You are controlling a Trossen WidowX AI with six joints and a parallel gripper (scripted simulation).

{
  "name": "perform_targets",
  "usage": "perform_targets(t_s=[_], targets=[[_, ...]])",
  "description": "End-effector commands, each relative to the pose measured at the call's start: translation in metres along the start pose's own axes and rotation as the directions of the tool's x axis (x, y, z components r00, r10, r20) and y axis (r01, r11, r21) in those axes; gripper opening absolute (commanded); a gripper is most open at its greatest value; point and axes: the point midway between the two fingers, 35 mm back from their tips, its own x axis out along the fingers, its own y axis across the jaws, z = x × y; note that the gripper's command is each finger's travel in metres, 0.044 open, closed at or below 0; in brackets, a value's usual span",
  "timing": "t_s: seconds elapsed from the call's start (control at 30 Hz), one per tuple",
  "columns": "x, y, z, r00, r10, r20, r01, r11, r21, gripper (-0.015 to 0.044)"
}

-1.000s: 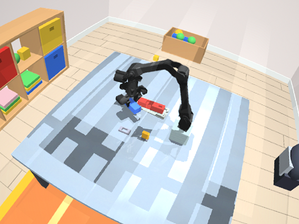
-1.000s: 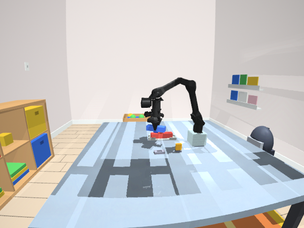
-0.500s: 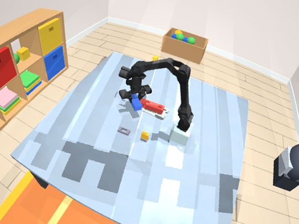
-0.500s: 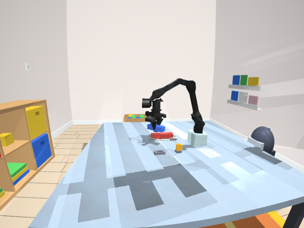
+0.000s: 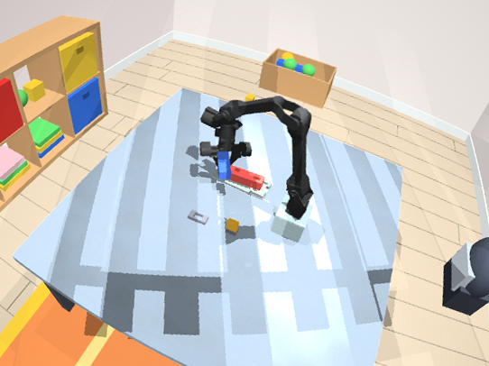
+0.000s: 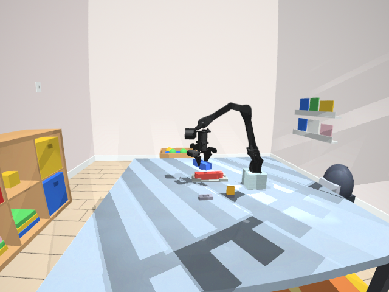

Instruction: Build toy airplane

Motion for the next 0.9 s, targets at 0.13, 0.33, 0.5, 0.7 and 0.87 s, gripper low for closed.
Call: perform_targets(t_s=[0.13,0.33,0.5,0.7,0.87], targets=[[0.003,-0.018,0.016,1.0,-0.002,0.007,0.001,0.989,0.149,0.0],[0.007,-0.034,0.026,1.0,-0.005,0.009,0.002,0.965,0.263,0.0],[0.01,-0.047,0.035,1.0,-0.007,0.01,0.003,0.935,0.356,0.0],[0.013,-0.063,0.044,1.0,-0.009,0.011,0.003,0.888,0.459,0.0],[0.013,-0.065,0.044,1.0,-0.009,0.011,0.003,0.883,0.47,0.0079]])
